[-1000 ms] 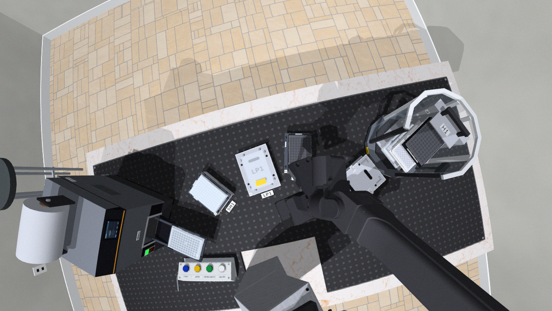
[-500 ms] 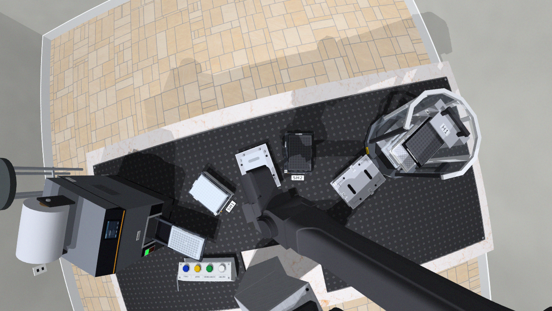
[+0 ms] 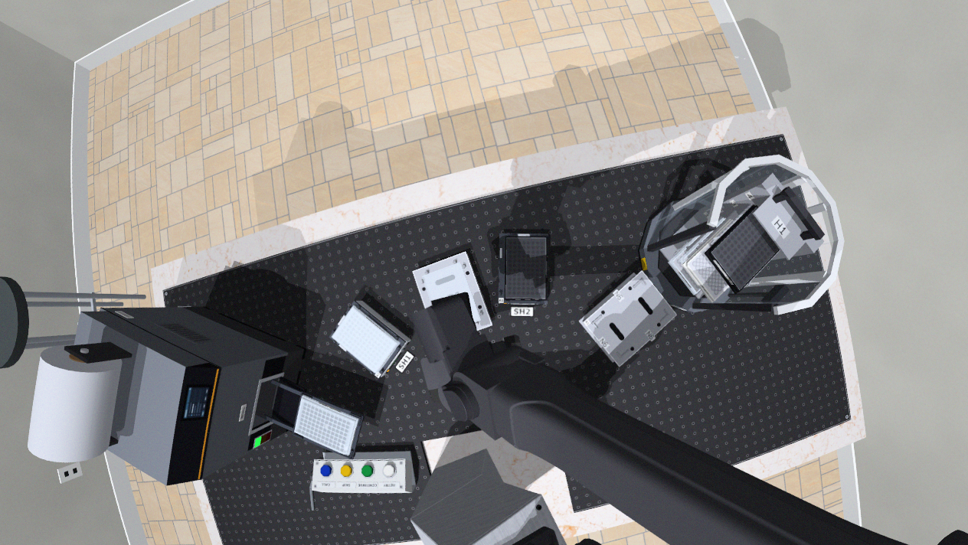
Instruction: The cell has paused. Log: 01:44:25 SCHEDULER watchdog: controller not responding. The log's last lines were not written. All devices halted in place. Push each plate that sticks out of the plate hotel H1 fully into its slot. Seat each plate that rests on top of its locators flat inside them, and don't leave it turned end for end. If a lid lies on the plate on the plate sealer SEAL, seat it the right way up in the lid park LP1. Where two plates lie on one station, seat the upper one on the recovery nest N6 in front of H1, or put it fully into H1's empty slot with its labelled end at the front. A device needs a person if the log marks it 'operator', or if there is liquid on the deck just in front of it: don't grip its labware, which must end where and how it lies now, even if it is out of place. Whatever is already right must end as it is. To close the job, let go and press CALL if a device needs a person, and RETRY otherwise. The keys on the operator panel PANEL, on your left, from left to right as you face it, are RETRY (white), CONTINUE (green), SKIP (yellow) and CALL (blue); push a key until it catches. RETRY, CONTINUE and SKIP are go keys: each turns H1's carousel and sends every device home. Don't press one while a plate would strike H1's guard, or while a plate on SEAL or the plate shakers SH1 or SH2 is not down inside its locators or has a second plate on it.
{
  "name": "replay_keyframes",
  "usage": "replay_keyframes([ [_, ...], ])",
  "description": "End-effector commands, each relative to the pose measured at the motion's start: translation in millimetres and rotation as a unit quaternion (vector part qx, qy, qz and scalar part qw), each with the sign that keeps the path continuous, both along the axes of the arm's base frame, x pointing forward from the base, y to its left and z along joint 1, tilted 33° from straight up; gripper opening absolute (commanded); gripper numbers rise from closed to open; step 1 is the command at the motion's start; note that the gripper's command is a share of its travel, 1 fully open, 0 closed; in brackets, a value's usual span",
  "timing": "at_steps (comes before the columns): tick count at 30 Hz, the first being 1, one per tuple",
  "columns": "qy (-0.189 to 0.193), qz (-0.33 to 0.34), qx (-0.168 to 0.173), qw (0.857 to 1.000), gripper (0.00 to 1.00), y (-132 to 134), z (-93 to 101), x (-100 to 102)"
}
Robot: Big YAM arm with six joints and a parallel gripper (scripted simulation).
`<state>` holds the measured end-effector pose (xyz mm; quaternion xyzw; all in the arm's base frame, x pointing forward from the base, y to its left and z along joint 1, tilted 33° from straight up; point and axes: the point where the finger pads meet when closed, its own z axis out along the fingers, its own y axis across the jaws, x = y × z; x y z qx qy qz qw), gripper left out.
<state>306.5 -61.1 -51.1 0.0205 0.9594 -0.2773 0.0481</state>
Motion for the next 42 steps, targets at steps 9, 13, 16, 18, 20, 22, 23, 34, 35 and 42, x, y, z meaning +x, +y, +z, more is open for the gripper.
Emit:
replay_keyframes([
  [9, -0.025, -0.004, 0.002, 1.000, 1.00, 15, 25.0, 16],
  [13, -0.026, -0.004, 0.002, 1.000, 1.00, 21, 34.6, 16],
  [16, -0.026, -0.004, 0.003, 1.000, 1.00, 26, 41.8, 15],
  [18, -0.027, -0.004, 0.003, 1.000, 1.00, 29, 46.6, 15],
  [20, -0.027, -0.004, 0.003, 1.000, 1.00, 32, 51.3, 15],
  [22, -0.027, -0.004, 0.004, 1.000, 1.00, 35, 56.1, 14],
  [23, -0.027, -0.004, 0.004, 1.000, 1.00, 37, 58.5, 14],
  [34, -0.023, -0.004, 0.004, 1.000, 1.00, 47, 70.8, 12],
  [35, -0.014, -0.004, 0.002, 1.000, 1.00, 46, 66.1, 10],
  [42, -0.066, -0.089, 0.009, 0.994, 1.00, 21, 79.4, 6],
])
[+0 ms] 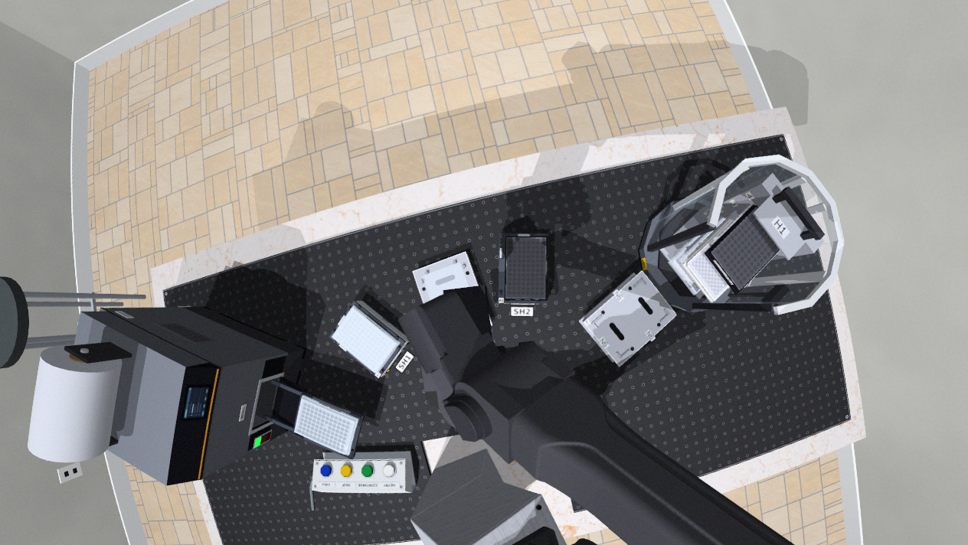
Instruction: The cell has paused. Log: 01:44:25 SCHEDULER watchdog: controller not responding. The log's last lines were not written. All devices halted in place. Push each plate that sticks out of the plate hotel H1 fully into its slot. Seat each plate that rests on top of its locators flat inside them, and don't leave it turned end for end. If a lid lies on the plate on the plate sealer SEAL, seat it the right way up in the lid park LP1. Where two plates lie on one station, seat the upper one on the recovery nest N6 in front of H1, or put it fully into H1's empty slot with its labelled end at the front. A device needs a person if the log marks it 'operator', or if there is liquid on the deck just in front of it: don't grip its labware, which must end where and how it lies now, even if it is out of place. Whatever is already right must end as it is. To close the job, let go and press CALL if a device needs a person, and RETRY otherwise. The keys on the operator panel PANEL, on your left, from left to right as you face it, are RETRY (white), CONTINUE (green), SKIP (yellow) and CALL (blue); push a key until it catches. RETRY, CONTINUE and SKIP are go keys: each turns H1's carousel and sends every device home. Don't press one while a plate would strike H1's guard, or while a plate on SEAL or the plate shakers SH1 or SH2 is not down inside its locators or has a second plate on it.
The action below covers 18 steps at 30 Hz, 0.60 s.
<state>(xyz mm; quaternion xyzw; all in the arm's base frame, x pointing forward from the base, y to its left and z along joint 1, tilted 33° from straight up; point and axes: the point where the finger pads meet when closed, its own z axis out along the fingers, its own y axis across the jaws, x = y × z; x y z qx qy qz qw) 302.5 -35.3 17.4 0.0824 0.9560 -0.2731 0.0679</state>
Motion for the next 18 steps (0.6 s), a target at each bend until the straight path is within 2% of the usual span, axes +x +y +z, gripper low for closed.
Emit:
replay_keyframes([
  [1, -0.038, -0.049, 0.005, 0.998, 1.00, -8, 13.1, 10],
  [7, -0.098, -0.132, 0.015, 0.986, 1.00, -25, 29.0, 19],
  [15, -0.095, -0.123, 0.014, 0.988, 1.00, -48, 44.3, 21],
  [18, -0.086, -0.123, 0.013, 0.989, 1.00, -50, 40.1, 20],
])
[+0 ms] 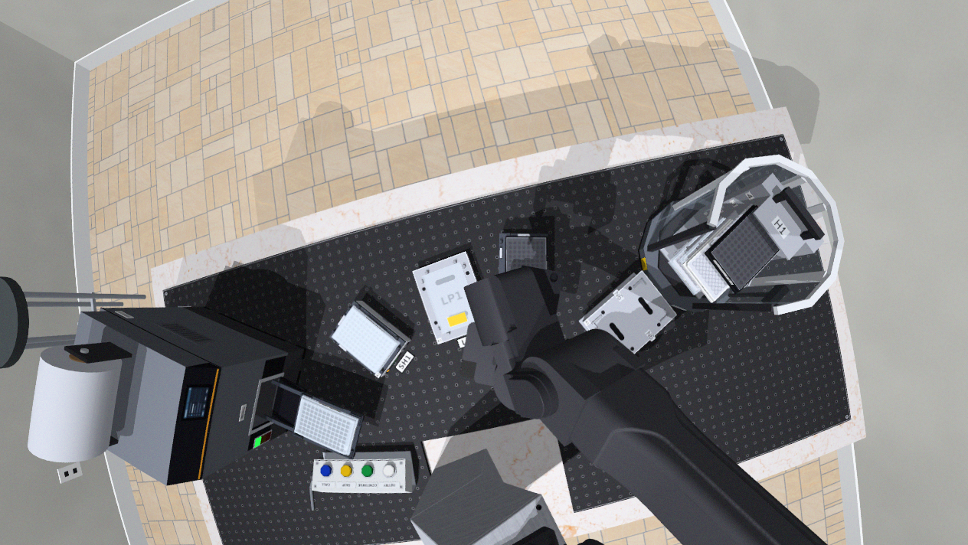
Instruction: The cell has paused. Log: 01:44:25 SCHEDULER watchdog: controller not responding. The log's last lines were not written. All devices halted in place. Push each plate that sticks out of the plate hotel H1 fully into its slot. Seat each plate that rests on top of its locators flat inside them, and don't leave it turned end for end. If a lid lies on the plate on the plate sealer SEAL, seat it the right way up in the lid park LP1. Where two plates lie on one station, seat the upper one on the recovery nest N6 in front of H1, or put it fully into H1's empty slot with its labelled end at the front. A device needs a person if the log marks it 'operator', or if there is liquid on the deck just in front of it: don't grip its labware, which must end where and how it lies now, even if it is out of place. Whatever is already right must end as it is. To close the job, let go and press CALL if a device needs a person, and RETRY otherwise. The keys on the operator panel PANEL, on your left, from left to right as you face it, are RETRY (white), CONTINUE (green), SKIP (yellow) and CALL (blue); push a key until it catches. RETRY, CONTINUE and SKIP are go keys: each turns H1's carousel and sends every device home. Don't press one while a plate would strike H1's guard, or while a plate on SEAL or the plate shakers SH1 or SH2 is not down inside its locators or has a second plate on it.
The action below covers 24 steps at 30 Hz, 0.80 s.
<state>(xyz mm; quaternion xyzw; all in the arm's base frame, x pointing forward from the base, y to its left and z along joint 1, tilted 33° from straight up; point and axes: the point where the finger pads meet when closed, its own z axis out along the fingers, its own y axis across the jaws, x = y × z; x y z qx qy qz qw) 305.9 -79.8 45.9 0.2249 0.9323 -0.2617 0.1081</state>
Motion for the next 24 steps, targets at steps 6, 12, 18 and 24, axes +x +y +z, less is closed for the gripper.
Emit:
replay_keyframes([
  [6, -0.016, 0.004, 0.000, 1.000, 1.00, -24, 29.3, 19],
  [12, -0.014, 0.004, -0.001, 1.000, 1.00, -41, 39.6, 20],
  [18, -0.014, 0.004, -0.002, 1.000, 1.00, -53, 47.9, 21],
  [24, -0.026, -0.010, -0.002, 1.000, 1.00, -69, 59.7, 21],
])
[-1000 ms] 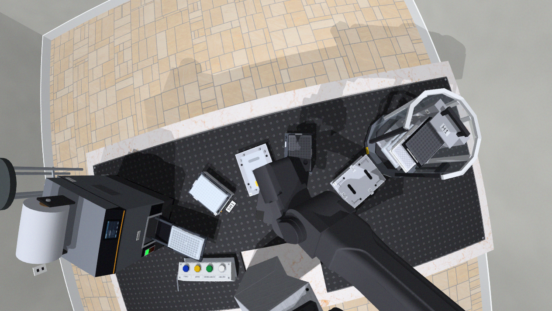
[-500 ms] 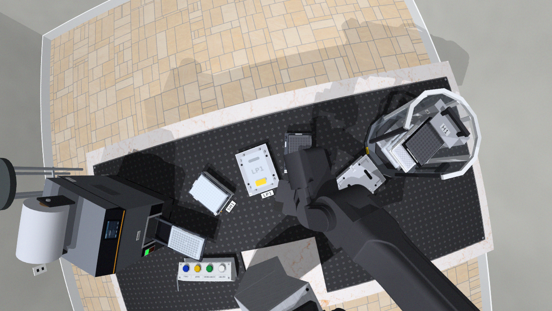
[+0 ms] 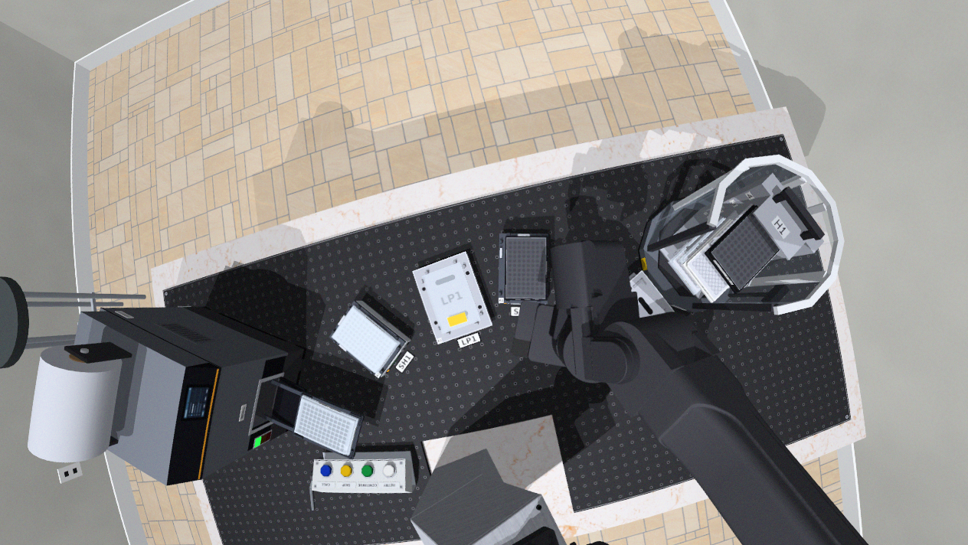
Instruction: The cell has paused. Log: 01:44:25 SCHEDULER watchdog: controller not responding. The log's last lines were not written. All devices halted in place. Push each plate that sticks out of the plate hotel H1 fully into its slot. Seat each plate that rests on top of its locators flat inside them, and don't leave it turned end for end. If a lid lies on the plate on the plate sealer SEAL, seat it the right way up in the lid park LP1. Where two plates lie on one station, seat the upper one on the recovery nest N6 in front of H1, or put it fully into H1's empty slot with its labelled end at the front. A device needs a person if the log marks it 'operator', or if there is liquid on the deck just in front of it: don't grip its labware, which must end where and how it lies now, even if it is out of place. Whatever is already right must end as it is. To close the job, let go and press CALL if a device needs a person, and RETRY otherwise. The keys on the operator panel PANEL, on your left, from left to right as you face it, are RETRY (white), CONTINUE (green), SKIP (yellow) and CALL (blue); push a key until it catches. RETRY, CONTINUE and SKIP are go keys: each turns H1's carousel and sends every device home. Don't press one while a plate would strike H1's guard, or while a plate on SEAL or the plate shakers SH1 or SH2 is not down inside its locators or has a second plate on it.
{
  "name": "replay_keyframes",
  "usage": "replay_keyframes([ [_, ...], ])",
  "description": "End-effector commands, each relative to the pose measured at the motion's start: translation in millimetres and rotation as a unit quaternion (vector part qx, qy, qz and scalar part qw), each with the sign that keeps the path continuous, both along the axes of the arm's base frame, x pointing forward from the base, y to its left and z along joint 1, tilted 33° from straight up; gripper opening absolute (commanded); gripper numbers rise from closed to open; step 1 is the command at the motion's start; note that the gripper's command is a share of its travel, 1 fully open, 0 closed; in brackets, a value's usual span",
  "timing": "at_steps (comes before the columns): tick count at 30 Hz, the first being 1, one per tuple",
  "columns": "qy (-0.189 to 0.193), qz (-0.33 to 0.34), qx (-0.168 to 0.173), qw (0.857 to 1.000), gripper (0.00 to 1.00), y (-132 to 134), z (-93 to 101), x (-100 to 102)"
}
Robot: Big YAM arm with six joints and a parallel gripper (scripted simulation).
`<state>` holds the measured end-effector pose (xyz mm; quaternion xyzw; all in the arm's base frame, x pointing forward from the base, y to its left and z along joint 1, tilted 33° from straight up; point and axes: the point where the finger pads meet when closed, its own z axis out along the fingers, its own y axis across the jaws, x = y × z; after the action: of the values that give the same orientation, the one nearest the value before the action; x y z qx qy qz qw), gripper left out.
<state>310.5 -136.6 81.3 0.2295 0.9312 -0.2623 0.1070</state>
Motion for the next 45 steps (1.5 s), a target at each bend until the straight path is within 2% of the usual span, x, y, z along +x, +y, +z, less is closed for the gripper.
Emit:
replay_keyframes([
  [1, -0.041, -0.028, 0.000, 0.999, 1.00, -15, 25.9, 15],
  [7, -0.092, -0.111, 0.009, 0.989, 1.00, -32, 35.9, 6],
  [9, -0.092, -0.111, 0.009, 0.989, 1.00, -32, 35.9, 6],
  [10, -0.087, -0.126, 0.012, 0.988, 1.00, -35, 28.0, 4],
  [13, -0.127, -0.166, 0.014, 0.978, 1.00, -43, 42.8, 1],
  [24, -0.122, -0.156, 0.010, 0.980, 1.00, -74, 61.1, -13],
  [27, -0.114, -0.157, 0.012, 0.981, 1.00, -77, 57.3, -14],
  [29, -0.123, -0.156, 0.009, 0.980, 1.00, -82, 67.3, -17],
  [37, -0.117, -0.156, 0.009, 0.981, 1.00, -104, 76.4, -27],
  [41, -0.123, -0.156, 0.006, 0.980, 1.00, -115, 88.2, -33],
  [45, -0.111, -0.156, 0.010, 0.981, 1.00, -121, 82.3, -34],
])
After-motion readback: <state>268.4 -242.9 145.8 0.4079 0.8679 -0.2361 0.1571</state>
